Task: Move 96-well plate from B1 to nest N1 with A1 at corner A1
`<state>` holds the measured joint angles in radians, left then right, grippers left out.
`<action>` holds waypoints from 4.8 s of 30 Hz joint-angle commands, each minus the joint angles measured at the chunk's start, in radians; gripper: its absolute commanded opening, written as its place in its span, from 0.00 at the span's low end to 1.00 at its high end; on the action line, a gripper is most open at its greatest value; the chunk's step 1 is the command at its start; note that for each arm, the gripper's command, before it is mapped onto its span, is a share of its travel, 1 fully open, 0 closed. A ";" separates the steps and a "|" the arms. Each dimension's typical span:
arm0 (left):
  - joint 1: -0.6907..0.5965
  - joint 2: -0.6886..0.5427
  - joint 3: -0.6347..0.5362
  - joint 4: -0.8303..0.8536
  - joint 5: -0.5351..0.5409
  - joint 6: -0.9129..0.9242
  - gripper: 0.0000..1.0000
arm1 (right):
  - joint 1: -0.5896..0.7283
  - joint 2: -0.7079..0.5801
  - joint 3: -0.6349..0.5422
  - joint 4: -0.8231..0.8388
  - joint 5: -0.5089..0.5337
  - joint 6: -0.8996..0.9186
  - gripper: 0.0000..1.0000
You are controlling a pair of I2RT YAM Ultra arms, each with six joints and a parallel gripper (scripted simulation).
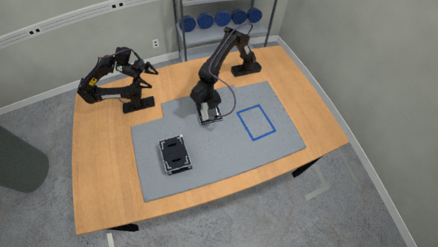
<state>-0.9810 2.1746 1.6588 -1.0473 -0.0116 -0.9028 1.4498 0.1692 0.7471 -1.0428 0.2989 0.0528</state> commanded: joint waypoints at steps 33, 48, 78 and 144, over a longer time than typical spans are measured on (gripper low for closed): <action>-0.019 -0.092 0.206 -0.226 0.000 -0.014 1.00 | 0.011 -0.013 -0.010 -0.022 0.009 0.006 1.00; 0.005 -0.090 0.318 -0.328 -0.096 0.015 1.00 | 0.024 0.050 0.025 0.015 -0.020 -0.005 1.00; 0.381 -1.003 -0.375 0.414 -0.469 0.672 1.00 | -0.161 1.039 0.349 0.262 -0.243 -0.129 1.00; 0.165 -1.431 -0.459 0.089 -0.222 0.674 1.00 | -0.252 1.847 0.975 -0.167 -0.272 1.000 1.00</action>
<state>-0.7887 0.7769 1.1679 -0.8215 -0.1864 -0.1978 1.2114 2.0083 1.6714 -1.1252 0.0406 0.9390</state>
